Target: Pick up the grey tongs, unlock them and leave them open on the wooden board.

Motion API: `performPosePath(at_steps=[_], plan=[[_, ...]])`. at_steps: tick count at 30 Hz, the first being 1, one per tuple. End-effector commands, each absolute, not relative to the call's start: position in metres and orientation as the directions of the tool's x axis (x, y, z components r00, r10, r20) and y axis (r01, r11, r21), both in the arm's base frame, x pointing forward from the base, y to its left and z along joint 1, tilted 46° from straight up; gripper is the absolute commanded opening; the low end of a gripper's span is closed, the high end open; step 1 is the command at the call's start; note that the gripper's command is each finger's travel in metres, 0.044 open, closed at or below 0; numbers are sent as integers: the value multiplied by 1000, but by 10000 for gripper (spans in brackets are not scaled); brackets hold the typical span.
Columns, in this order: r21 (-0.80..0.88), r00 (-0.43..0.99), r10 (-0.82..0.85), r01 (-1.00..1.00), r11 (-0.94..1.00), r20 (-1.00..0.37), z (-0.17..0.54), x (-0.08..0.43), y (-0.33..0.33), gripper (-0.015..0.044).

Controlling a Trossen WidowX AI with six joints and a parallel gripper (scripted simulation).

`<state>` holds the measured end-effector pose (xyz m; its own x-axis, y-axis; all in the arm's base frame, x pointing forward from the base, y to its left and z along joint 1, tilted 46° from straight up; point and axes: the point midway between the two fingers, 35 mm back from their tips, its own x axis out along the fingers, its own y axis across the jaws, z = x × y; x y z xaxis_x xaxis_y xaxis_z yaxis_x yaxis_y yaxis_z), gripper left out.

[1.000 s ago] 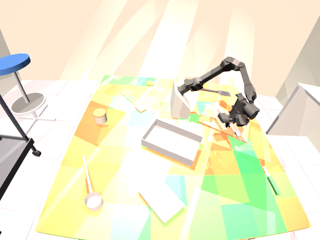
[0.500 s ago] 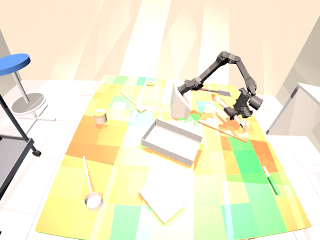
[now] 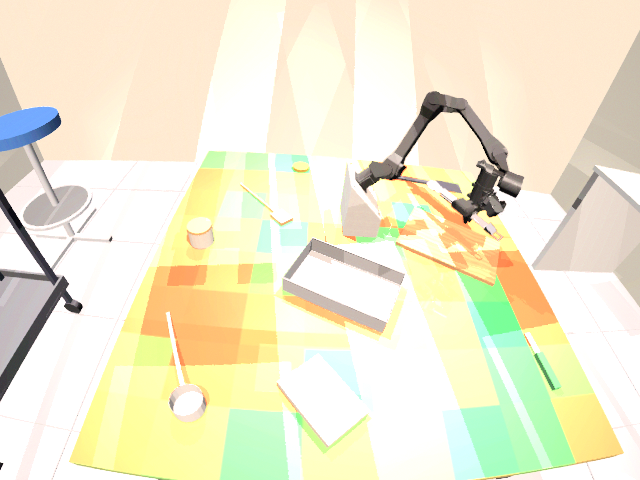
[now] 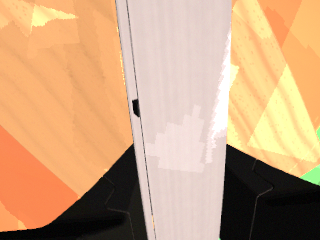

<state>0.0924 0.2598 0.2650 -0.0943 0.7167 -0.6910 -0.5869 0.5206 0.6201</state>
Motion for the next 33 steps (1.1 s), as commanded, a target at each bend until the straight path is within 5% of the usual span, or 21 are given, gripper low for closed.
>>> performPosePath(at_steps=[1, 11, 33], plan=[[622, -96, 725, -597, 507, -682, 269, 79, 257, -150], [606, -72, 728, -613, 507, -682, 269, 75, 256, -150], [442, 283, 799, -712, 545, -531, 281, 62, 241, -150]])
